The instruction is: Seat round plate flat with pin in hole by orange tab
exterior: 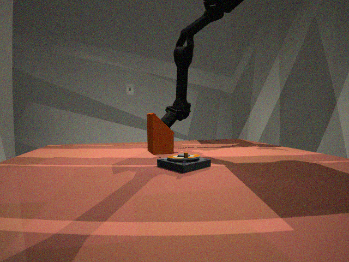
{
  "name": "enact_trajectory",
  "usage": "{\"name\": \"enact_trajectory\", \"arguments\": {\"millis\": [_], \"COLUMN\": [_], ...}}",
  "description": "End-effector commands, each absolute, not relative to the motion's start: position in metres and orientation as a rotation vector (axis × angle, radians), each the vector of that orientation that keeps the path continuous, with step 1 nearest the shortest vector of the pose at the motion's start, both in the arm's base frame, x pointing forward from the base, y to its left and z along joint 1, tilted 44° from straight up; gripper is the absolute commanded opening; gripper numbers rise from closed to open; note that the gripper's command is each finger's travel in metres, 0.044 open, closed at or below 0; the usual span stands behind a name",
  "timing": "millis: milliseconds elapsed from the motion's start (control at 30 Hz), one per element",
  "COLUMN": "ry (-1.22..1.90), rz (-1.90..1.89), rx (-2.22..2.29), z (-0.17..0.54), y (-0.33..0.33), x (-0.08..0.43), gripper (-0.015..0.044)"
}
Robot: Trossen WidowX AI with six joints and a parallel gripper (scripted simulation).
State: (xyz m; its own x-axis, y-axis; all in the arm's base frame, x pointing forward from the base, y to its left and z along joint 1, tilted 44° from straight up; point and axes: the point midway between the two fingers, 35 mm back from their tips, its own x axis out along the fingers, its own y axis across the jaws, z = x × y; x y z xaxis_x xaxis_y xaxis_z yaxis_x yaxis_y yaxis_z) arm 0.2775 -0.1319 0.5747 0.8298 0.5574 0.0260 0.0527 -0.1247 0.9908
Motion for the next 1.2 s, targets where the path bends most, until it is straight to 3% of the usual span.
{"name": "enact_trajectory", "arguments": {"millis": [0, 133, 300, 467, 567, 833, 1033, 1167], "ry": [0.466, 0.098, -0.065, -0.338, -0.414, -0.6, -0.577, -0.545], "rz": [0.459, 0.426, 0.408, 0.387, 0.374, 0.378, 0.42, 0.388], "rx": [1.66, 1.517, 1.393, 1.083, 1.008, 0.54, 0.165, 0.072], "z": [0.577, 0.629, 0.654, 0.693, 0.701, 0.707, 0.669, 0.651], "y": [-0.133, -0.129, -0.111, -0.047, -0.03, 0.092, 0.191, 0.201], "x": [0.276, 0.227, 0.196, 0.145, 0.135, 0.125, 0.165, 0.192], "gripper": [0.0374, 0.0269, 0.0137, 0.0006, 0.0, 0.0, 0.0, 0.0]}}
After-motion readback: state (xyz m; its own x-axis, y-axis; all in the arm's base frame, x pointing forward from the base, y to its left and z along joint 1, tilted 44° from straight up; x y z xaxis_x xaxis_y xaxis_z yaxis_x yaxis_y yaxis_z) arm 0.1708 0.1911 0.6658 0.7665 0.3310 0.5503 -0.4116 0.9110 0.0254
